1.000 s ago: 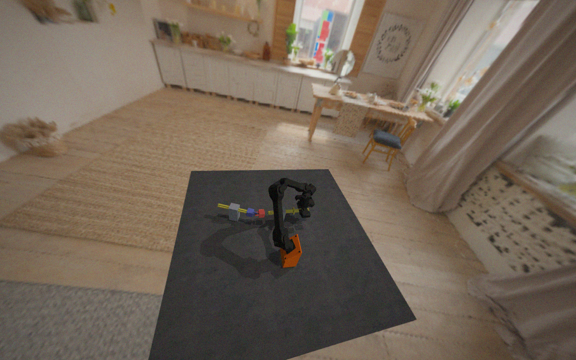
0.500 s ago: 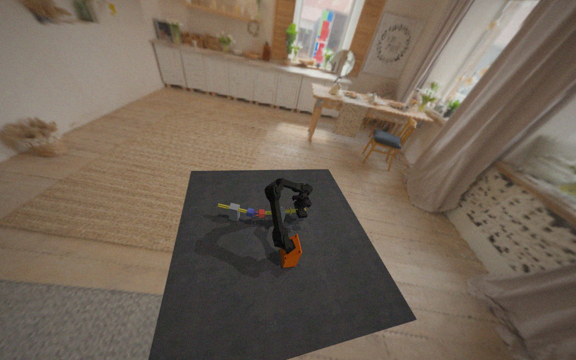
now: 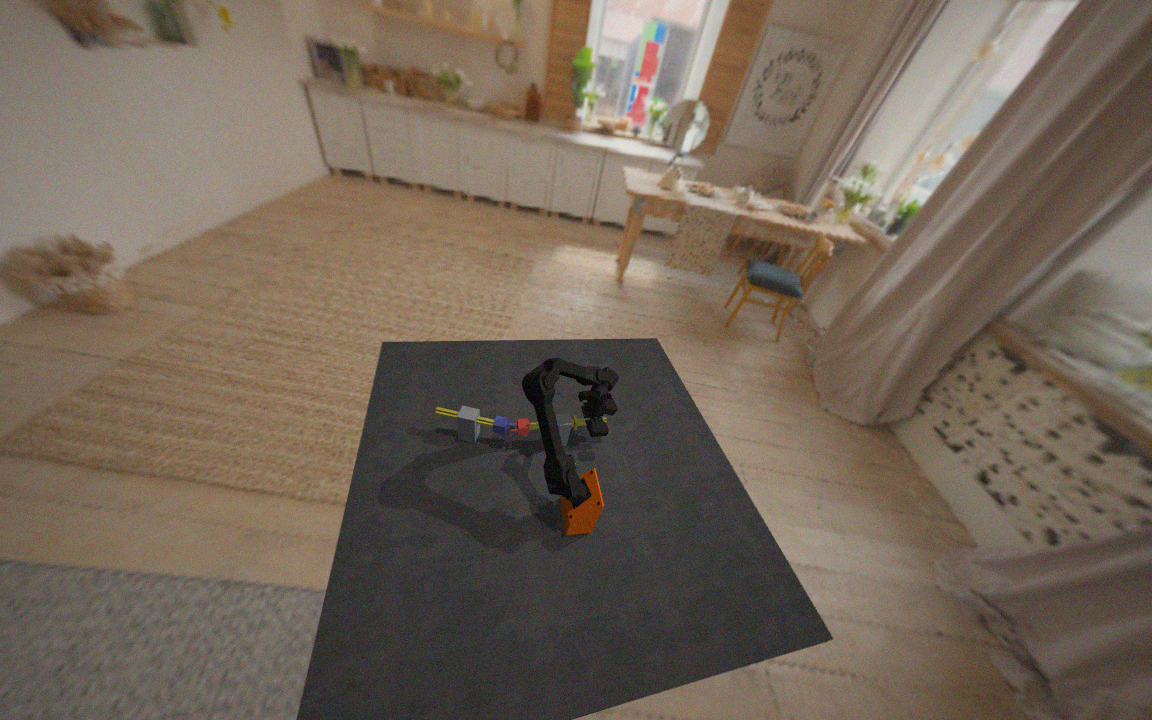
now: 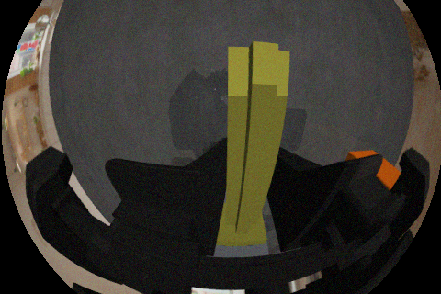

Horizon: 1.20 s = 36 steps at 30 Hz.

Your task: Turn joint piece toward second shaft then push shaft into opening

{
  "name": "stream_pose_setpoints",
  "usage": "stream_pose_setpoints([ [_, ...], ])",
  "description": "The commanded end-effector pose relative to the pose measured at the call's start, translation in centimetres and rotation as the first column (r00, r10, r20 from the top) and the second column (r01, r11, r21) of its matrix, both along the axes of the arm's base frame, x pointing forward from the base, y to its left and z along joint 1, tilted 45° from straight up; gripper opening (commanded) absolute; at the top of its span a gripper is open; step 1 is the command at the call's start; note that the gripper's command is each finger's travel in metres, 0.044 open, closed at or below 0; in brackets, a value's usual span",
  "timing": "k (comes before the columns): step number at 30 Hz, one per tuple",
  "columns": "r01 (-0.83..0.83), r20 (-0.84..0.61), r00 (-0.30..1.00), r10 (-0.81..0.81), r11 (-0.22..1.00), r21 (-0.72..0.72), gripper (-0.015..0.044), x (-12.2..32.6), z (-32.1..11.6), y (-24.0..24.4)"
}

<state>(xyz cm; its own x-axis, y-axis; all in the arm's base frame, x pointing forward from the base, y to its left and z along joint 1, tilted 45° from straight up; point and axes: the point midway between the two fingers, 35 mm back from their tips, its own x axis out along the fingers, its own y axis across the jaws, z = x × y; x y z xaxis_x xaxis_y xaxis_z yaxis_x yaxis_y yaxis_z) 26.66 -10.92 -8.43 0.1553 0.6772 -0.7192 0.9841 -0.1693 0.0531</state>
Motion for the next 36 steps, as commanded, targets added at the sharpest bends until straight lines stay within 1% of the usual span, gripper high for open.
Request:
stream_pose_setpoints([
  [1,0.003,0.002,1.0,-0.003,1.0,0.002,0.0,0.08,0.45,0.5],
  [10,0.003,0.002,1.0,-0.003,1.0,0.002,0.0,0.17,1.27,1.37],
  [21,0.0,-0.001,1.0,0.0,1.0,0.0,0.0,0.14,1.05,1.1],
  [23,0.0,-0.001,1.0,0.0,1.0,0.0,0.0052,0.14,1.05,1.1],
  [24,0.0,-0.001,1.0,0.0,1.0,0.0,0.0067,0.14,1.05,1.1],
  [29,0.0,-0.001,1.0,0.0,1.0,0.0,0.0067,0.14,1.05,1.1],
  [36,0.0,-0.001,1.0,0.0,1.0,0.0,0.0251,0.14,1.05,1.1],
])
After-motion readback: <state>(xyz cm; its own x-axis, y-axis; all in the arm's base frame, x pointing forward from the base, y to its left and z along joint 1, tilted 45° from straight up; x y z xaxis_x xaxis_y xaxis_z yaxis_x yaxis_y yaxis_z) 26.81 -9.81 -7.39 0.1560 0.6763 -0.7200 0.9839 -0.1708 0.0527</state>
